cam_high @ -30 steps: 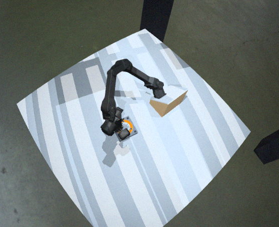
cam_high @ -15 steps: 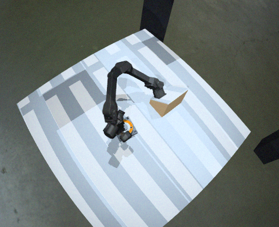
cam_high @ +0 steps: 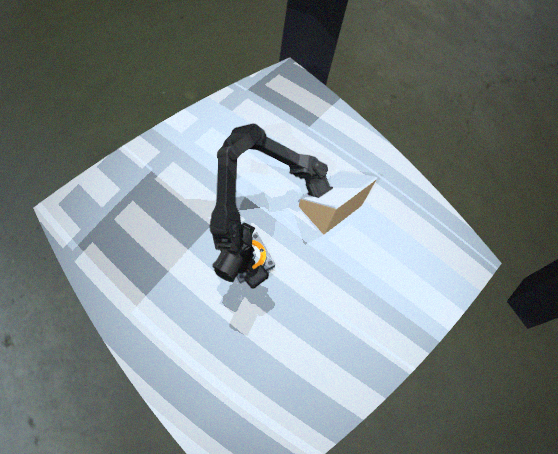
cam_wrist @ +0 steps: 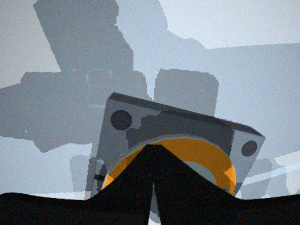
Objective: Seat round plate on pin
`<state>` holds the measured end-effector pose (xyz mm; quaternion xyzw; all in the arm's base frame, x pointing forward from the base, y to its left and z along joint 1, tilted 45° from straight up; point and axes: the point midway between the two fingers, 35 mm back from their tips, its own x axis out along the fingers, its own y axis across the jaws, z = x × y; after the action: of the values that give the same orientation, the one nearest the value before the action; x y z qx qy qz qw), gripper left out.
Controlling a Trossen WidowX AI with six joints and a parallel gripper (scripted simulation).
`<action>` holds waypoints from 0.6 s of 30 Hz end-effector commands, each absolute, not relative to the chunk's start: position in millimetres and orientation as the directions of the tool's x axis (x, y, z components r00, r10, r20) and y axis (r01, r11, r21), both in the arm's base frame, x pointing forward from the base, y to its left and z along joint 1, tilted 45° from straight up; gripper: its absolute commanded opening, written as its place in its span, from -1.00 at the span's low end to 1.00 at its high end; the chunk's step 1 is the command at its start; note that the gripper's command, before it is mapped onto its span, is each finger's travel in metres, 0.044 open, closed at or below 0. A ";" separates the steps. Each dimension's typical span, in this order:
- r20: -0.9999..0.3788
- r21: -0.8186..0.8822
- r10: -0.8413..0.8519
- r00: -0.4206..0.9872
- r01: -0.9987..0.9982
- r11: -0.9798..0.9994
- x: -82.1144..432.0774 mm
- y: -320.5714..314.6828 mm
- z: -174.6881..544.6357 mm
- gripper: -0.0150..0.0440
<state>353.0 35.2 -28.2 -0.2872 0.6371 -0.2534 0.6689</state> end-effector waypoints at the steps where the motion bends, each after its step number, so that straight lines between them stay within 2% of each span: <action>1: -0.710 -0.704 -0.703 0.048 -0.031 0.709 347.9 38.5 -35.0 -0.49; 18: -0.710 -0.704 -0.702 0.048 -0.031 0.710 335.9 47.9 -43.1 -0.49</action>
<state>342.4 47.7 -38.6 -0.2860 0.6368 -0.2525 0.6700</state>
